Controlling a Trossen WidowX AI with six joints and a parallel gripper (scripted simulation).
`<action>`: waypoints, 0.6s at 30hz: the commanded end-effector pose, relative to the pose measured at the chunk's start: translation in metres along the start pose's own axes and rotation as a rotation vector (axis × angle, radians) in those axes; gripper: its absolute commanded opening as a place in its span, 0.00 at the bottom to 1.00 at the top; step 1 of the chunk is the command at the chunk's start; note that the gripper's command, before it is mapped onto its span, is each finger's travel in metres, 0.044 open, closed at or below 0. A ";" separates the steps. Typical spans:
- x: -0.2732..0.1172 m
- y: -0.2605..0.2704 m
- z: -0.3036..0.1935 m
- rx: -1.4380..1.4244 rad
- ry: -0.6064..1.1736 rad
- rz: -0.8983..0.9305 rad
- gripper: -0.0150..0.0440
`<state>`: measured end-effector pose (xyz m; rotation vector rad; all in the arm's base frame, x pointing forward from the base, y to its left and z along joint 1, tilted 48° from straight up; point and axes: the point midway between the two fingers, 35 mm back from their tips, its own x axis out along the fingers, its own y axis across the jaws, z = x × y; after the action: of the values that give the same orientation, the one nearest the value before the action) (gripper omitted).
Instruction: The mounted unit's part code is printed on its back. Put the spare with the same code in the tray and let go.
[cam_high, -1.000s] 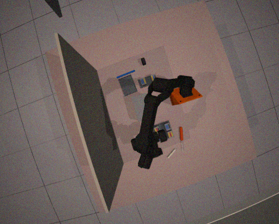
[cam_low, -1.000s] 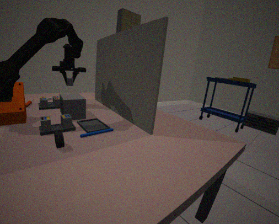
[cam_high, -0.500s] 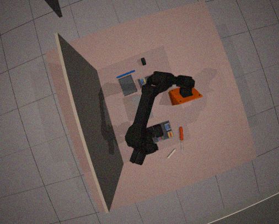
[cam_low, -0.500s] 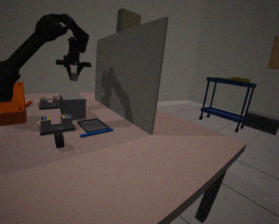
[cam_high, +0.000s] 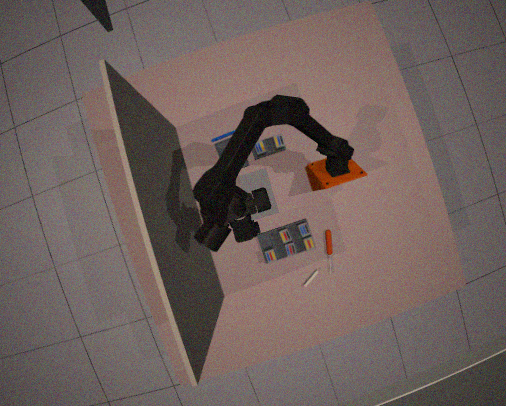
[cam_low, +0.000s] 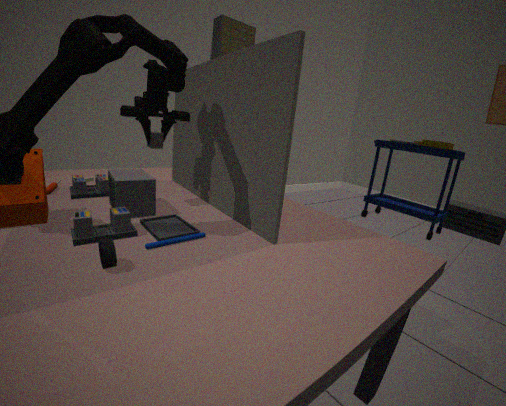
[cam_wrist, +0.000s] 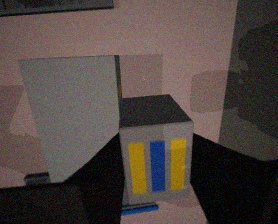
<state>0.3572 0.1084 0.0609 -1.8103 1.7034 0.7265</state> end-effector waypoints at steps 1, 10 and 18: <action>-0.002 -0.003 -0.028 -0.002 0.003 -0.006 0.25; -0.001 -0.001 -0.101 0.001 0.016 -0.007 0.25; 0.000 0.013 -0.163 0.005 0.037 -0.003 0.25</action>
<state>0.3527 0.0052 0.1621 -1.8242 1.7191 0.6984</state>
